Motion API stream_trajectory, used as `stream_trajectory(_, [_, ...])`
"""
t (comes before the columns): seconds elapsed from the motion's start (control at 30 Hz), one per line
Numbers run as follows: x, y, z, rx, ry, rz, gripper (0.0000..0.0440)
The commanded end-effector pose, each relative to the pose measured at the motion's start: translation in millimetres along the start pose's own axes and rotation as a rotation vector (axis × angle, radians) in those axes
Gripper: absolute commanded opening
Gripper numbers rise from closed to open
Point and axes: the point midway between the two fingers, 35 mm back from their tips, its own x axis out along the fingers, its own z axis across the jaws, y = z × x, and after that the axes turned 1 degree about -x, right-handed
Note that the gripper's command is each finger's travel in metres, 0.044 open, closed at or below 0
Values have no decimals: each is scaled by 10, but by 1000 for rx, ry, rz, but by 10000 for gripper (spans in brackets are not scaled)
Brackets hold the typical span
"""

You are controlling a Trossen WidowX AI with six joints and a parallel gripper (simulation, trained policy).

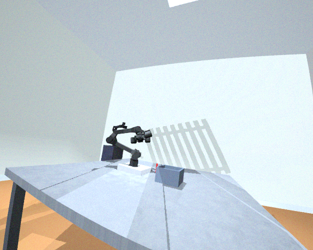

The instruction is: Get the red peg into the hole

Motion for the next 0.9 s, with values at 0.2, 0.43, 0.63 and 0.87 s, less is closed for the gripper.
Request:
stream_trajectory(0.2, [-92,-43,-242,145,126,141,440])
stream_trajectory(0.43, [-265,-234,-544,206,325,224,440])
stream_trajectory(0.63, [-453,-349,-814,290,516,274,440])
stream_trajectory(0.87, [-634,-434,-1029,463,693,266,440])
